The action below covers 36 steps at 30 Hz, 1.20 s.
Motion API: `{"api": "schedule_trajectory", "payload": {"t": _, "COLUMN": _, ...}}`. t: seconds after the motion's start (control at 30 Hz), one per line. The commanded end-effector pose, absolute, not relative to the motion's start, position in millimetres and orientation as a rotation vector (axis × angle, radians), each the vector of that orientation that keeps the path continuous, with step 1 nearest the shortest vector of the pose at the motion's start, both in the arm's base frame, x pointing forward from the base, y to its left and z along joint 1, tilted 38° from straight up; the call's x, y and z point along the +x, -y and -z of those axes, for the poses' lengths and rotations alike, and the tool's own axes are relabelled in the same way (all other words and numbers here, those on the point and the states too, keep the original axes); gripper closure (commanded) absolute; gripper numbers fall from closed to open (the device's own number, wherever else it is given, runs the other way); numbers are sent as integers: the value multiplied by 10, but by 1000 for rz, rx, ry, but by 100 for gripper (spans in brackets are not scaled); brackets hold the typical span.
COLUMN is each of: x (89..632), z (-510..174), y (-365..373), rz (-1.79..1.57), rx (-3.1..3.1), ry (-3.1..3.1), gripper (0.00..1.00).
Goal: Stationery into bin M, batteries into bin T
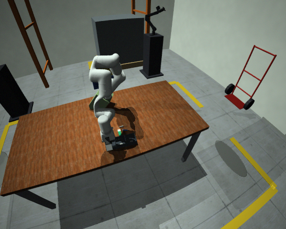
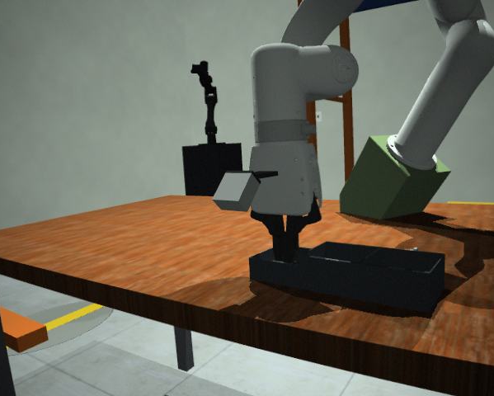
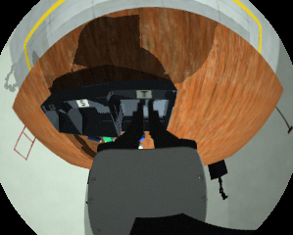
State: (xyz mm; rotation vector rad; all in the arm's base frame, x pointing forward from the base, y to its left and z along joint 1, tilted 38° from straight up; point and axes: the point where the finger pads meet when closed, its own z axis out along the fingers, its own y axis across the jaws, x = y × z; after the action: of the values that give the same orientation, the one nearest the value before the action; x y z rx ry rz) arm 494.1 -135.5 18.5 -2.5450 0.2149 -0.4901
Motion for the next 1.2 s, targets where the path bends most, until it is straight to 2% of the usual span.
{"api": "schedule_trajectory", "payload": {"t": 0.0, "x": 4927, "z": -231, "y": 1395, "rz": 494, "rx": -2546, "ry": -217, "gripper": 93}}
{"api": "schedule_trajectory", "payload": {"t": 0.93, "x": 4744, "z": -606, "y": 1620, "rz": 493, "rx": -2546, "ry": -217, "gripper": 93}}
{"api": "schedule_trajectory", "payload": {"t": 1.17, "x": 4750, "z": -788, "y": 1320, "rz": 493, "rx": -2546, "ry": -217, "gripper": 93}}
